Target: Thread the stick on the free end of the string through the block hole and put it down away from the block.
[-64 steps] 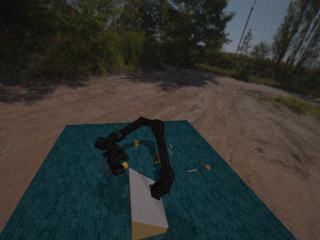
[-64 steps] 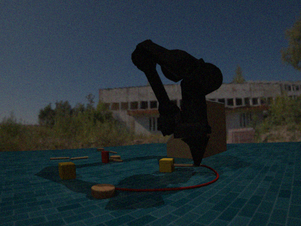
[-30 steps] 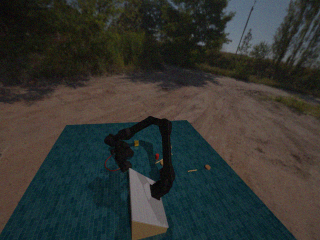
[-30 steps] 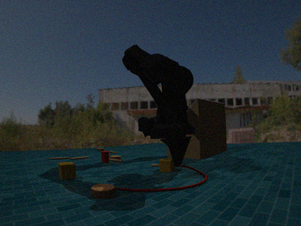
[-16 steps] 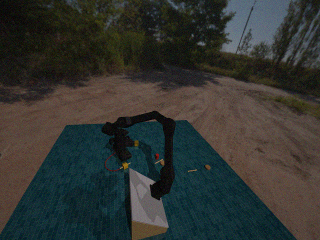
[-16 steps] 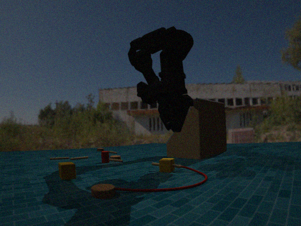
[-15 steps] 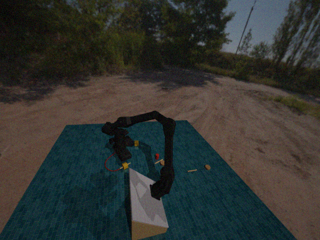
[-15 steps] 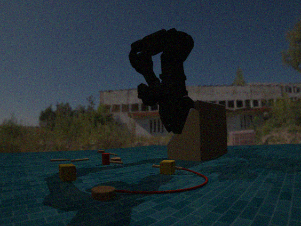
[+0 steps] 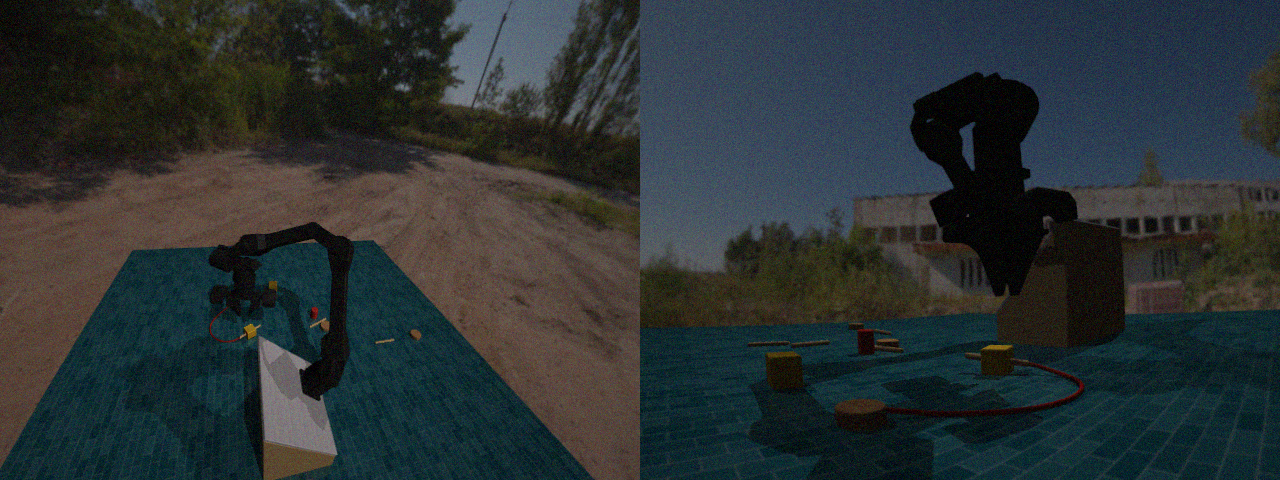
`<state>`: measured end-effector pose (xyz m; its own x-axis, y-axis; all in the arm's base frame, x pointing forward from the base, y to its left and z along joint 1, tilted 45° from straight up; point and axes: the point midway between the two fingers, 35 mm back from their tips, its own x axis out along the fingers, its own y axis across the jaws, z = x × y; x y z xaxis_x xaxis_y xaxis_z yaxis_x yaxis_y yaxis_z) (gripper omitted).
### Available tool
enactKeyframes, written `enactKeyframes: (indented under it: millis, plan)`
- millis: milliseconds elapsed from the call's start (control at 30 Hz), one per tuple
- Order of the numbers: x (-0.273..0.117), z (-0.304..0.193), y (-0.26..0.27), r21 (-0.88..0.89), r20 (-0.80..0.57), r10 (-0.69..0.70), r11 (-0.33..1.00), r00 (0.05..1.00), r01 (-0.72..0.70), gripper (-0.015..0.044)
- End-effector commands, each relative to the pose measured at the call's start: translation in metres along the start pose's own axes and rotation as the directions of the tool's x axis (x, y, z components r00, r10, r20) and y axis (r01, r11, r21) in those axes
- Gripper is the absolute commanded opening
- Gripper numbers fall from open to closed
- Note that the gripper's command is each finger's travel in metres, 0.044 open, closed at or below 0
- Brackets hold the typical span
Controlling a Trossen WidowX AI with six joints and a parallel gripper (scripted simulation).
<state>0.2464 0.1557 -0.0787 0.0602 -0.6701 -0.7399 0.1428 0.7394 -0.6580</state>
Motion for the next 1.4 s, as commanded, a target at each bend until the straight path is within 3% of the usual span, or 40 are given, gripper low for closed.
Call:
enactKeyframes:
  millis: [0,167,300,467,667,1367]
  plan:
    - [0.000,0.006,-0.010,-0.513,0.001,-0.011,0.858,1.000,0.010,0.0123]
    - [0.001,0.010,-0.018,-0.851,0.001,-0.016,0.525,1.000,0.009,0.0123]
    - [0.001,0.014,-0.024,-0.986,0.001,-0.021,0.168,1.000,0.004,0.0123]
    - [0.001,0.018,-0.031,-0.976,0.001,-0.026,-0.218,1.000,-0.005,0.0123]
    - [0.001,0.021,-0.037,-0.814,0.000,-0.030,-0.580,1.000,-0.017,0.0123]
    - [0.009,0.022,-0.037,-0.799,0.001,-0.030,-0.601,1.000,-0.017,0.0123]
